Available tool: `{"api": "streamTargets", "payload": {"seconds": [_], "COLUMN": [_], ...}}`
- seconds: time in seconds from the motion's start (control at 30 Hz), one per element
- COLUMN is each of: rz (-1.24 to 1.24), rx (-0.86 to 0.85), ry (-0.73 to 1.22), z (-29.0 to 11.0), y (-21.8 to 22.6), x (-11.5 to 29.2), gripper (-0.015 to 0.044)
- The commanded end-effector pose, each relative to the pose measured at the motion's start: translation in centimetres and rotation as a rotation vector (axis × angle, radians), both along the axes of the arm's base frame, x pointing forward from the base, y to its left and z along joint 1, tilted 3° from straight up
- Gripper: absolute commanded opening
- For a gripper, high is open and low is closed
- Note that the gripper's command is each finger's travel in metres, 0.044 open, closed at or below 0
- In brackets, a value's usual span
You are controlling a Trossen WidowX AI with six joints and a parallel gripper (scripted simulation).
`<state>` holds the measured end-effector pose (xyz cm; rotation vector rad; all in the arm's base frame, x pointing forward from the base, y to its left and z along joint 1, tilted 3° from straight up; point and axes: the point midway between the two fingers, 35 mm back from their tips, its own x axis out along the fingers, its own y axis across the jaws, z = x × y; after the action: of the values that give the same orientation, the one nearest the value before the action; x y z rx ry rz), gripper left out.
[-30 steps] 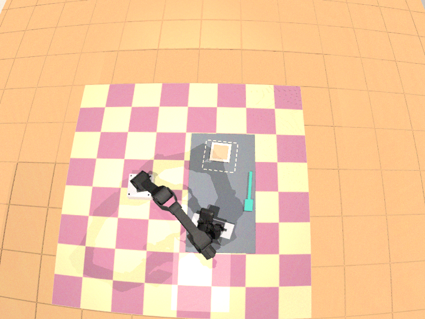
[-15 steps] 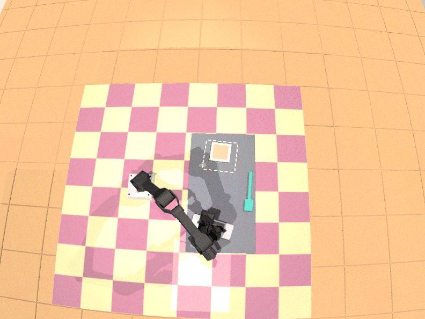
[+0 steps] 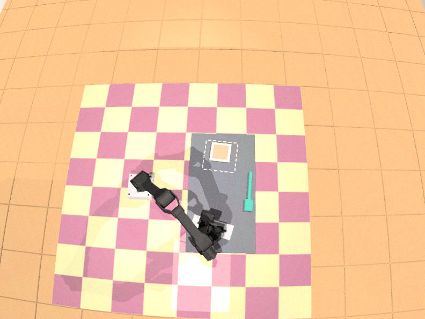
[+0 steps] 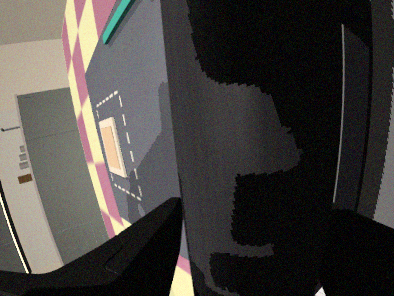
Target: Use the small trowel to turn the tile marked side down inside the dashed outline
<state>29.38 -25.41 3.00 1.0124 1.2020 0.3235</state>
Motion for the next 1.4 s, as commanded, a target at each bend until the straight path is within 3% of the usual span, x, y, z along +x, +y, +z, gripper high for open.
{"api": "streamTargets", "payload": {"seconds": [0.0,0.3,0.67,1.37], "rz": [-0.004,-0.003,-0.061,-0.062], "rx": [0.002,-0.001,-0.016,-0.017], "ry": [-0.002,0.001,0.014,0.013], "z": [0.1,0.4,8.3,8.4], "y": [0.0,0.1,4.5,4.6], "x": [0.1,-0.2,-4.7,-4.8], "gripper": [0.03,0.03,0.03,0.03]}}
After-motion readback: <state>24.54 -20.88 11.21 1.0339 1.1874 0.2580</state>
